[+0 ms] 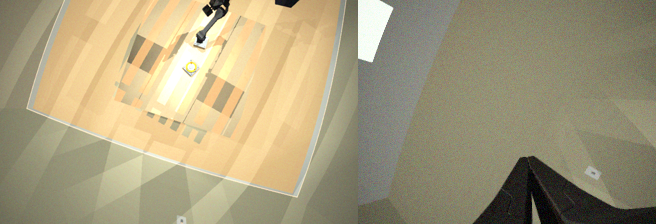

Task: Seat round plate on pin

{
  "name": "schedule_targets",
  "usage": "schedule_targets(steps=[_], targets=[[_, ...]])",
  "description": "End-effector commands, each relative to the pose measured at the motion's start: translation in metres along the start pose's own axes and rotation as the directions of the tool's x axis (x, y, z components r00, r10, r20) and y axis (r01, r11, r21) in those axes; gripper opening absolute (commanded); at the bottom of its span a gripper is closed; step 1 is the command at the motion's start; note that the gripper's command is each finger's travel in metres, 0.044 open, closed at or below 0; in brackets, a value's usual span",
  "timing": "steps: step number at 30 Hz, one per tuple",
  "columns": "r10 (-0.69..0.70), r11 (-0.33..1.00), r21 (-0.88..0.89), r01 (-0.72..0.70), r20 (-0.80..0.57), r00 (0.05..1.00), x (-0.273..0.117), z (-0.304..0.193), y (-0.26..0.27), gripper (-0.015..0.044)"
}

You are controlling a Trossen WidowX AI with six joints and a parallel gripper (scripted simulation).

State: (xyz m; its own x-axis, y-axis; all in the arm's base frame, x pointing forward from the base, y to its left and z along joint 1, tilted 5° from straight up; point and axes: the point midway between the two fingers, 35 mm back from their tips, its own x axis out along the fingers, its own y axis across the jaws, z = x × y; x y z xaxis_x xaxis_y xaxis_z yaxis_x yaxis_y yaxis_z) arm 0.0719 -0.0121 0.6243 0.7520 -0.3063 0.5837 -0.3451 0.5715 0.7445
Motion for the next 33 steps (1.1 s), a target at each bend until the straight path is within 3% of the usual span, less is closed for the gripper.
schedule_targets(steps=[1,9,13,18,24,26,28,32,33], targets=[[-0.162,0.985,-0.067,0.158,-0.050,0.986,0.029,-0.007,-0.059,0.0000],[-0.482,0.862,-0.275,0.426,-0.187,0.856,0.058,-0.042,-0.184,0.0000],[-0.645,0.749,-0.407,0.523,-0.269,0.715,0.057,-0.071,-0.256,0.0000],[-0.773,0.623,-0.576,0.529,-0.351,0.528,0.040,-0.103,-0.322,0.0000],[-0.886,0.463,-0.807,0.366,-0.438,0.153,-0.014,-0.153,-0.410,0.0000],[-0.891,0.447,-0.836,0.318,-0.447,0.079,-0.027,-0.161,-0.423,0.0000],[-0.885,0.430,-0.884,0.184,-0.453,-0.107,-0.063,-0.179,-0.451,0.0000],[-0.817,0.474,-0.880,-0.037,-0.424,-0.391,-0.124,-0.200,-0.480,0.0000],[-0.812,0.478,-0.877,-0.045,-0.421,-0.405,-0.128,-0.203,-0.481,0.0000]])
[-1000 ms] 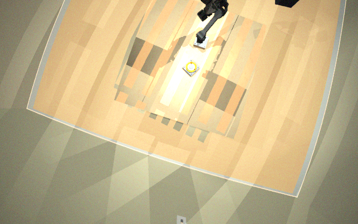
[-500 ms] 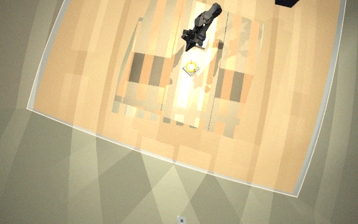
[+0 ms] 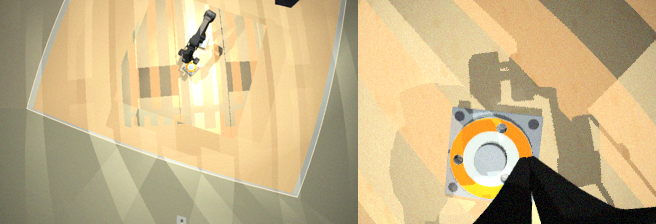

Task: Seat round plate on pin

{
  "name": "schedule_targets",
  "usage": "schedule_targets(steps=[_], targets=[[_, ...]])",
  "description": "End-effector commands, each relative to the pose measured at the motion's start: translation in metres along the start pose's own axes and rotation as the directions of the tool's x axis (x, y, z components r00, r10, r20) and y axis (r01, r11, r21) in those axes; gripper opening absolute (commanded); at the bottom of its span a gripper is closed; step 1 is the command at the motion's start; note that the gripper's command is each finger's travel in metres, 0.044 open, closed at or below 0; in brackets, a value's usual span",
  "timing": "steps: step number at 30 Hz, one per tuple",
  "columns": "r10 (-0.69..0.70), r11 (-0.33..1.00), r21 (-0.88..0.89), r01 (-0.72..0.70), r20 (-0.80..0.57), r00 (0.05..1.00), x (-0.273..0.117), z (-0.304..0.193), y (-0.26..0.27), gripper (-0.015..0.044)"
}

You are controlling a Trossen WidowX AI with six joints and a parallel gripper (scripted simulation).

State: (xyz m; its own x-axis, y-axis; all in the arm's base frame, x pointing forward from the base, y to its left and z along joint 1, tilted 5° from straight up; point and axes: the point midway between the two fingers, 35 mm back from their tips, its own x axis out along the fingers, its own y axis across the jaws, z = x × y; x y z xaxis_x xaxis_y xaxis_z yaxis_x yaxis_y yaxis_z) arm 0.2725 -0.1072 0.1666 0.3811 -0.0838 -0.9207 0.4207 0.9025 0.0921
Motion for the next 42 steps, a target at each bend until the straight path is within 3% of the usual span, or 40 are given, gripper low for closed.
schedule_targets(steps=[1,4,13,24,42], targets=[[-0.022,0.985,-0.169,-0.018,-0.233,0.972,0.038,-0.045,0.006,0.0000],[-0.032,0.971,-0.235,-0.042,-0.304,0.952,0.043,-0.058,0.000,0.0000],[-0.032,0.971,-0.235,-0.042,-0.304,0.952,0.043,-0.059,0.001,0.0000],[-0.032,0.971,-0.235,-0.043,-0.304,0.952,0.087,-0.074,0.000,0.0000],[-0.031,0.971,-0.235,-0.044,-0.305,0.952,0.086,-0.086,0.015,0.0000]])
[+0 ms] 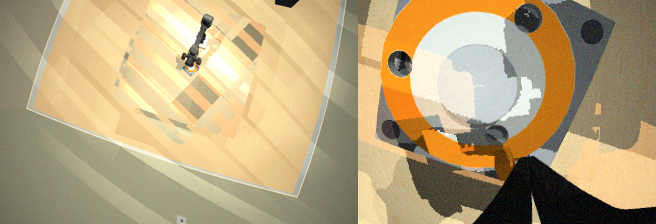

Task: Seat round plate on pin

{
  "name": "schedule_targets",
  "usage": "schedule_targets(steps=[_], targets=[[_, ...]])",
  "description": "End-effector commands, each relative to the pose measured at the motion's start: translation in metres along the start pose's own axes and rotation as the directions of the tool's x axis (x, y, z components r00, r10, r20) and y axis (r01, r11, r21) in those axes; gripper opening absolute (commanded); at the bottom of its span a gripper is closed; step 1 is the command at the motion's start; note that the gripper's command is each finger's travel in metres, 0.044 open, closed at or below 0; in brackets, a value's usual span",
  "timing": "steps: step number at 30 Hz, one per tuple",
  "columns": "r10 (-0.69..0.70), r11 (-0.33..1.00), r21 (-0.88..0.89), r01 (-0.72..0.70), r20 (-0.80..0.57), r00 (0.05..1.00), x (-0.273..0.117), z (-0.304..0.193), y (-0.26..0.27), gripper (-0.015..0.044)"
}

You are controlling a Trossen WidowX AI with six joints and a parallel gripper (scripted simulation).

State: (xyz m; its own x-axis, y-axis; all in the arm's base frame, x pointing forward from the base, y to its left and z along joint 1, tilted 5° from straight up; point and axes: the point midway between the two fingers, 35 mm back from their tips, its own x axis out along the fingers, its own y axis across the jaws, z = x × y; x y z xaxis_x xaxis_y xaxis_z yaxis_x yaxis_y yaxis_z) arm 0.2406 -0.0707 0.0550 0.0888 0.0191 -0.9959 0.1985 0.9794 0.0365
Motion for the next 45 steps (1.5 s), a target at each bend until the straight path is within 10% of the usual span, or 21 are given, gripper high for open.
schedule_targets(steps=[1,45], targets=[[0.004,1.000,0.001,-0.004,0.009,1.000,-0.001,-0.001,0.007,0.0000],[0.008,1.000,0.001,-0.008,0.010,1.000,-0.003,0.008,0.054,0.0000]])
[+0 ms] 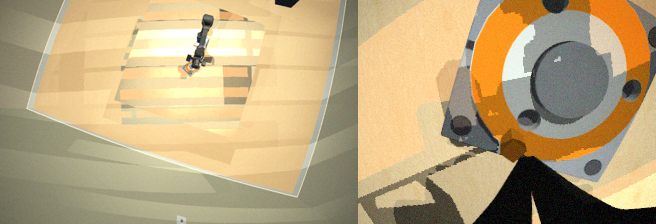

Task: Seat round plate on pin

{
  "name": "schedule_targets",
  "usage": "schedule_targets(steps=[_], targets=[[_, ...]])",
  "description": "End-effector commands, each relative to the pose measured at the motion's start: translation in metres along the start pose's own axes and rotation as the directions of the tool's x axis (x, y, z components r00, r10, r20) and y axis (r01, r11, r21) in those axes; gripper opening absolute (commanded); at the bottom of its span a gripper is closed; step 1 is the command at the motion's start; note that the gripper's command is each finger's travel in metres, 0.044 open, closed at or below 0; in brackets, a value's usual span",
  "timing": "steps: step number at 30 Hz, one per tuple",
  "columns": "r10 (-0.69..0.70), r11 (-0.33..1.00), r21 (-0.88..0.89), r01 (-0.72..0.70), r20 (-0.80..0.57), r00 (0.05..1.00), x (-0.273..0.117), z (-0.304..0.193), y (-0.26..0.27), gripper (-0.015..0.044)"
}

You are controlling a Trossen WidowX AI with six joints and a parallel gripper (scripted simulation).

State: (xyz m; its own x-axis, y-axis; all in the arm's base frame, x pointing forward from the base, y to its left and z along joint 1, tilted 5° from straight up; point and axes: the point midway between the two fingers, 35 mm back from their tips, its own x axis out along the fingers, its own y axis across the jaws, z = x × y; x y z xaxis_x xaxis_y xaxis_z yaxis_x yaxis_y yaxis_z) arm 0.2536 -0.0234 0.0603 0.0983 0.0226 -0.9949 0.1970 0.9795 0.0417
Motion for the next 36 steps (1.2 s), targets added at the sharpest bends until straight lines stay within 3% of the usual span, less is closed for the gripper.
schedule_targets(steps=[1,36], targets=[[0.003,1.000,0.002,-0.003,0.002,1.000,0.000,0.006,0.007,0.0000],[0.005,1.000,0.002,-0.005,0.004,1.000,-0.005,0.043,0.025,0.0000]])
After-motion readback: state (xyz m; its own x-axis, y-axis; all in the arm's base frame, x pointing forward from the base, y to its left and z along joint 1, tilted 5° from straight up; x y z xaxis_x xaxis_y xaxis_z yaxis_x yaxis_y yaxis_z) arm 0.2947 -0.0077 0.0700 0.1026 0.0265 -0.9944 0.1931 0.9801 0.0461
